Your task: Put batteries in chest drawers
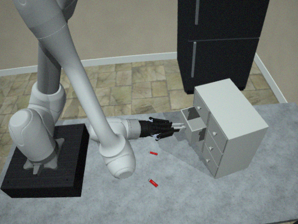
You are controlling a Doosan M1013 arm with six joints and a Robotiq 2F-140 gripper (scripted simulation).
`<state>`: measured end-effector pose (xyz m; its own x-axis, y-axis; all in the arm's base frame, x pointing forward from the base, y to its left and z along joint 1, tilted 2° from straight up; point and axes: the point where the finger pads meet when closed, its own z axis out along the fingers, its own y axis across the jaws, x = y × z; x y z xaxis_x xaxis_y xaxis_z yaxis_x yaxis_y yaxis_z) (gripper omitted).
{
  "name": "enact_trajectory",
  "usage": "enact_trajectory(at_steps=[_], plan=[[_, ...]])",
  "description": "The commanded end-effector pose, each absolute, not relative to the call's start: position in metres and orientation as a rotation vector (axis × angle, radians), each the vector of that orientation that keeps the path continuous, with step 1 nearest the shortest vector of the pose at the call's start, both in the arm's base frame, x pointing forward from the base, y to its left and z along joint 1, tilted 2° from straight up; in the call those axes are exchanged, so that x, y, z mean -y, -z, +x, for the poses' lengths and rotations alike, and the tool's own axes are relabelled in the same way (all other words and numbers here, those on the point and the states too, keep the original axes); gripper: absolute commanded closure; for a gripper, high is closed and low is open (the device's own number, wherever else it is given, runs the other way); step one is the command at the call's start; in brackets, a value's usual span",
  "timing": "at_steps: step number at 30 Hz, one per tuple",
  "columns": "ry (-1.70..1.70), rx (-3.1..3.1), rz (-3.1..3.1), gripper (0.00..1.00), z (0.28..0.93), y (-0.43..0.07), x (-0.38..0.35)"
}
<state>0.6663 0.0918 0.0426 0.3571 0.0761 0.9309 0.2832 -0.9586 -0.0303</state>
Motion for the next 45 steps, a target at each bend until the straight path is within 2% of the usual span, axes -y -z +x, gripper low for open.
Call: enact_trajectory(at_steps=[1, 6, 15, 25, 36, 45], plan=[[1.651, 0.326, -2.429, 0.92, 0.666, -0.043, -0.092], [1.651, 0.326, -2.429, 0.92, 0.666, -0.043, -0.092], [1.651, 0.326, -2.429, 0.8, 0.666, -0.043, -0.092], [1.651, 0.326, -2.429, 0.8, 0.665, -0.043, -0.091], [1.651, 0.326, -2.429, 0.8, 0.622, -0.044, -0.079], [1.651, 0.326, -2.429, 0.8, 0.617, -0.045, -0.077]])
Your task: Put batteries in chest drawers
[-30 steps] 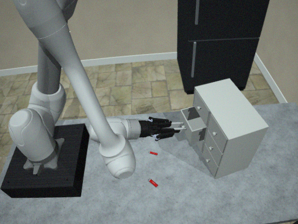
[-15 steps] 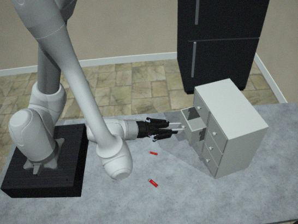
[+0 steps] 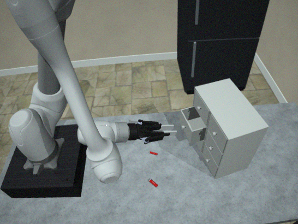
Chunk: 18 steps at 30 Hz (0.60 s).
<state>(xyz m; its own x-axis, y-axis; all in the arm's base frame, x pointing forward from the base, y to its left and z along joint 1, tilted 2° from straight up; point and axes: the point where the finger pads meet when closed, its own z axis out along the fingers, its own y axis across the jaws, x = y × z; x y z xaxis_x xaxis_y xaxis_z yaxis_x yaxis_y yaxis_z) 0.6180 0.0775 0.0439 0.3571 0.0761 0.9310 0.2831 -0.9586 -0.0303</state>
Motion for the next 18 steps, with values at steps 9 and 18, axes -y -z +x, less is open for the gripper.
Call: enact_trajectory(at_steps=[9, 18], plan=[[1.651, 0.326, -2.429, 0.8, 0.58, -0.061, -0.066], [1.651, 0.326, -2.429, 0.8, 0.571, -0.065, -0.063]])
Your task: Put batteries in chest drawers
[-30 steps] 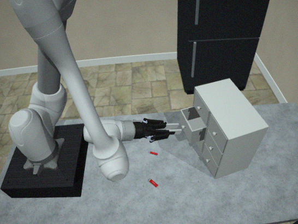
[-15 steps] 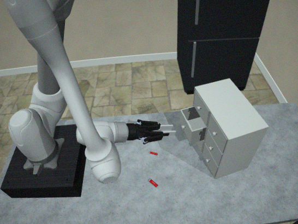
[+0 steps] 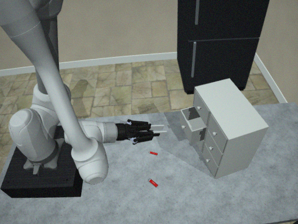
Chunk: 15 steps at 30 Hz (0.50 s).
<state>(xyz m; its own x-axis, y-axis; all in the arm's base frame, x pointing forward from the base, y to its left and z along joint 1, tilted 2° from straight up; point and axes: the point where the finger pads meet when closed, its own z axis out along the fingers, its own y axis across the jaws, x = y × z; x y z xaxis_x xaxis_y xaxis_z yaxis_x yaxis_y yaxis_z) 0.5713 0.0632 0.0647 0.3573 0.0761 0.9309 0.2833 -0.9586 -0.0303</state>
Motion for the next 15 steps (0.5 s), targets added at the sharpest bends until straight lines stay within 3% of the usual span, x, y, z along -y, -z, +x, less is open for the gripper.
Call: enact_trajectory(at_steps=[1, 15], plan=[[1.651, 0.326, -2.429, 0.8, 0.5711, -0.065, -0.063], [1.625, 0.329, -2.448, 0.8, 0.5695, -0.0667, -0.0627]])
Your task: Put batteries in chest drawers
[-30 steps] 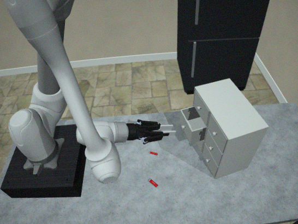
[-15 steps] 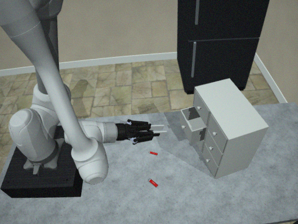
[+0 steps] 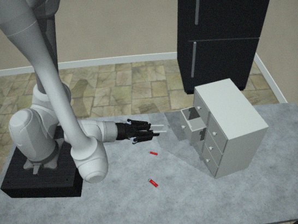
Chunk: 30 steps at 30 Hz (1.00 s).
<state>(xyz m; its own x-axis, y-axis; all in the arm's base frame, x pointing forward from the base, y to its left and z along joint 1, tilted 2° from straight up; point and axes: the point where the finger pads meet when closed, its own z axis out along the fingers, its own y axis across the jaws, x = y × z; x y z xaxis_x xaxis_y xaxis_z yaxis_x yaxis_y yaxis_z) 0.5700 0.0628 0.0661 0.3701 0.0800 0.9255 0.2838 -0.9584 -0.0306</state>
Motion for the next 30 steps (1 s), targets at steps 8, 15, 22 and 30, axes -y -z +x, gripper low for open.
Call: enact_trajectory(at_steps=[8, 15, 22, 30], plan=[[1.559, 0.337, -2.496, 0.8, 0.565, -0.071, -0.061], [1.488, 0.346, -2.547, 0.8, 0.561, -0.076, -0.06], [1.341, 0.362, -2.64, 0.8, 0.551, -0.086, -0.057], [1.228, 0.372, -2.706, 0.8, 0.545, -0.094, -0.054]])
